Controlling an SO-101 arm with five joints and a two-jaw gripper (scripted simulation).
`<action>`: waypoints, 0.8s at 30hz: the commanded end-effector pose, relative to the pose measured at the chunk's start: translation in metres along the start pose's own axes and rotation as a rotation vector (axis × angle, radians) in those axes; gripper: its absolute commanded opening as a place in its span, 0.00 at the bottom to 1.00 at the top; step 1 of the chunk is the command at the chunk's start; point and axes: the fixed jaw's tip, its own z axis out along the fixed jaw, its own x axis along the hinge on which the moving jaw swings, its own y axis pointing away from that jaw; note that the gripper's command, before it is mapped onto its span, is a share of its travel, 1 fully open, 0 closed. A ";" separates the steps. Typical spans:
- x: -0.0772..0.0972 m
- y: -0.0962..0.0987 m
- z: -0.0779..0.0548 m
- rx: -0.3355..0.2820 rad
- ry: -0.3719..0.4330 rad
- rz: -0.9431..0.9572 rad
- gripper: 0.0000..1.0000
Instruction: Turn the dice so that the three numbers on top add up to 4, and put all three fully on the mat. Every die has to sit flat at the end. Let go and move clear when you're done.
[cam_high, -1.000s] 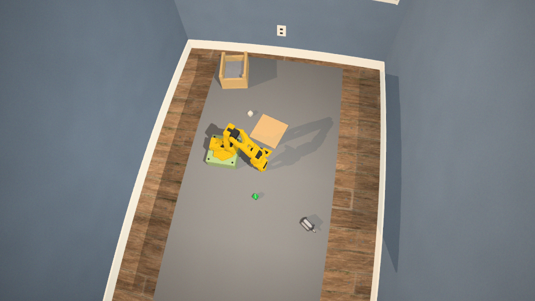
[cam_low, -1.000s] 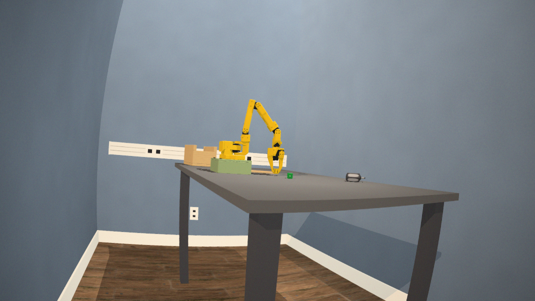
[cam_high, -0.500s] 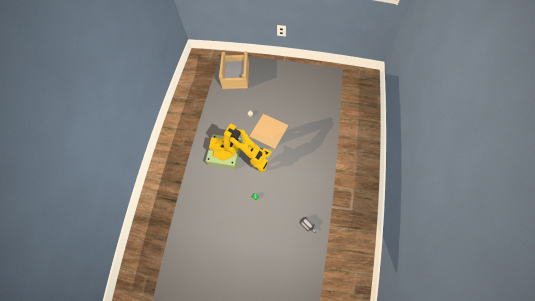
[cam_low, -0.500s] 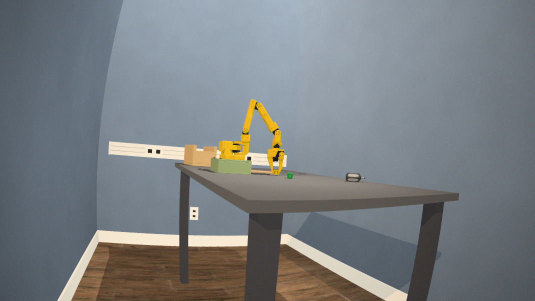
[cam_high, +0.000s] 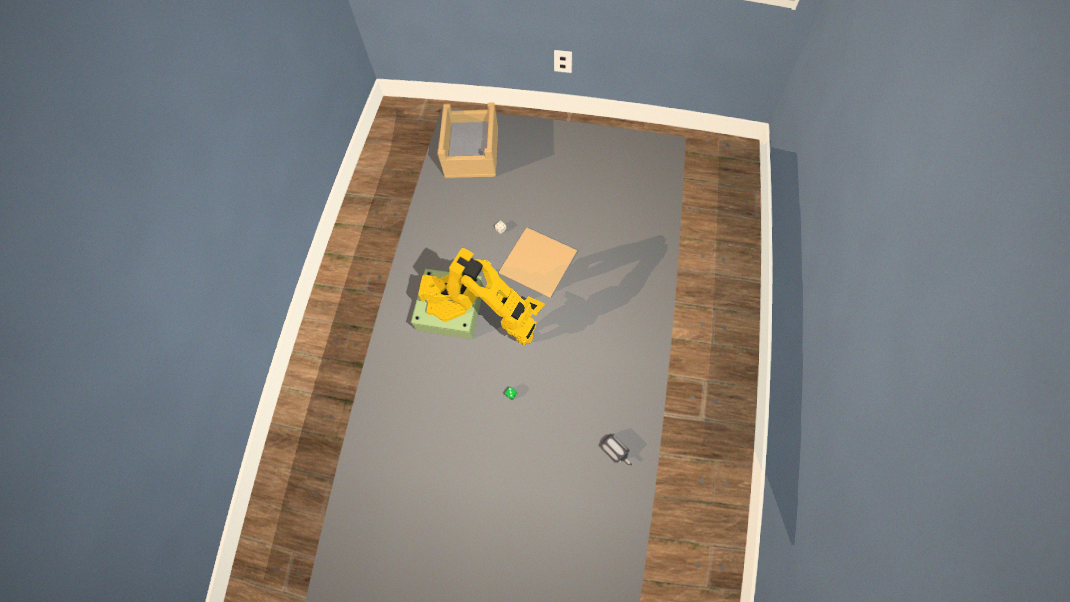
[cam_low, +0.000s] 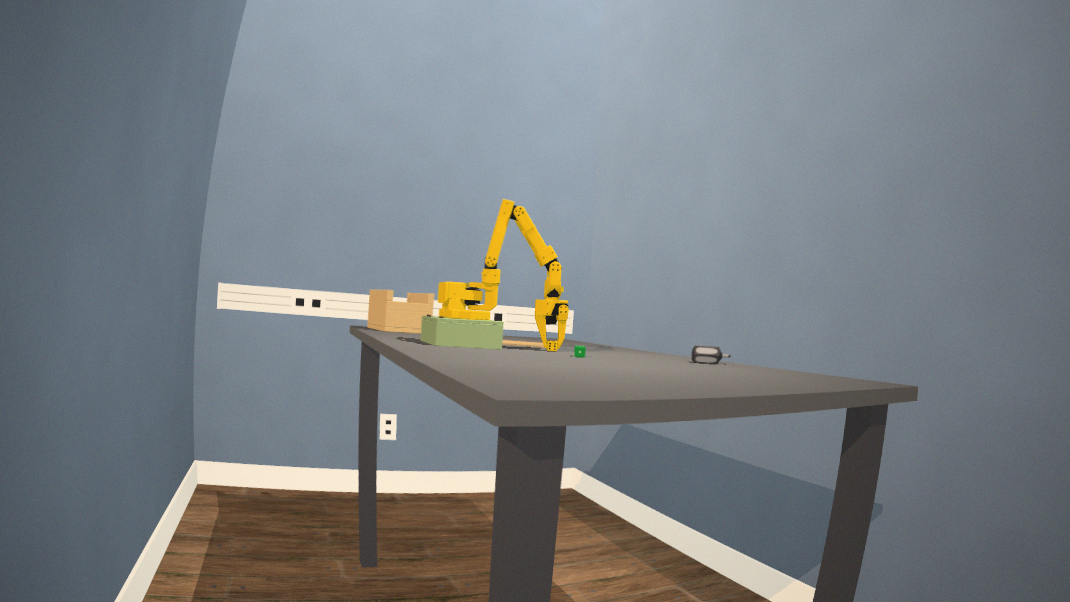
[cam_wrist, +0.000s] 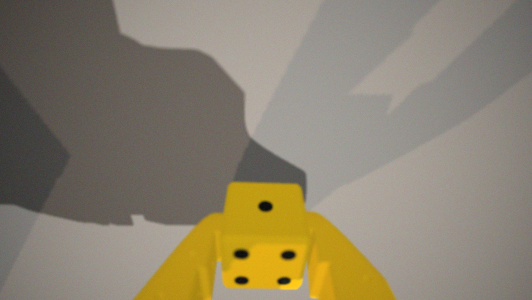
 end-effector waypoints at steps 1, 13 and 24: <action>0.001 0.005 0.004 -0.020 -0.001 -0.002 0.00; 0.001 0.005 0.004 -0.020 -0.001 -0.002 0.01; 0.001 0.005 0.004 -0.020 -0.001 -0.002 0.11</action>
